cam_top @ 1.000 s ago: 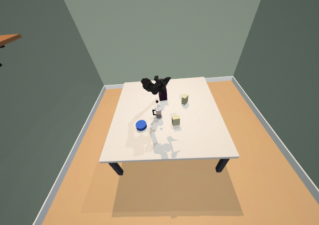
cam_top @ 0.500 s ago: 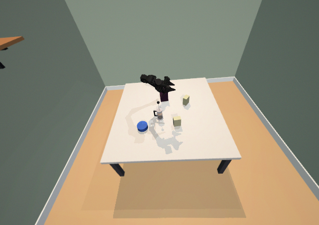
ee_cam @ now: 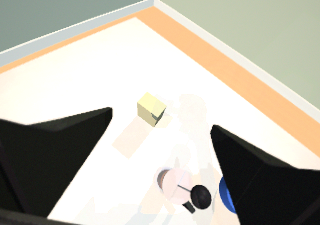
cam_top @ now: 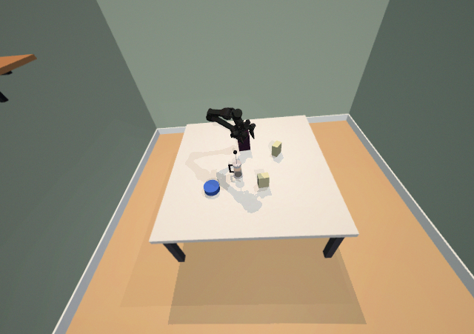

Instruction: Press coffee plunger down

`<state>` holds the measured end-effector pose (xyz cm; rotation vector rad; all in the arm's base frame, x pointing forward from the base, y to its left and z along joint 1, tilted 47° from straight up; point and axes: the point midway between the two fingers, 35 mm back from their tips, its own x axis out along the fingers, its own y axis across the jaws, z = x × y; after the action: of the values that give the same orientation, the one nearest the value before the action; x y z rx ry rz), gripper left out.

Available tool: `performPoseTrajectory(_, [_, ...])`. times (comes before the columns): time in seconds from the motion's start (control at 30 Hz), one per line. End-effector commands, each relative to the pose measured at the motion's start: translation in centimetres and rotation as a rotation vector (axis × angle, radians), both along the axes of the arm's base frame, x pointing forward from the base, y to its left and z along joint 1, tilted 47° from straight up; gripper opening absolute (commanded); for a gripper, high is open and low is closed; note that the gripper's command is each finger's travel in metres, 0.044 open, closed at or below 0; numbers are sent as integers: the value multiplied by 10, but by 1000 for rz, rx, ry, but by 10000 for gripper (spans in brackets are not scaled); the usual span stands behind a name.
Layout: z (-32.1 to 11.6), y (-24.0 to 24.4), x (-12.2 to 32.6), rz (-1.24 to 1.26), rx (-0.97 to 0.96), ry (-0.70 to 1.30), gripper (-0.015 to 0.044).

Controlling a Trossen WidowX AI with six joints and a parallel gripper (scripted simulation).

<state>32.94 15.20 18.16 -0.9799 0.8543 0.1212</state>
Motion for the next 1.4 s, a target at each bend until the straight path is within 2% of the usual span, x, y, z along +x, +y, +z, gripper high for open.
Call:
performPoseTrajectory(0.0, [34,-59,-43,-397,29,-625,440])
performPoseTrajectory(0.1, [39,-66,-52,-439,45,-721,440])
performPoseTrajectory(0.47, [-3,-108,-54,-436,46,-718,440])
performPoseTrajectory(1.37, [-9,-121,-34,-437,50,-710,440])
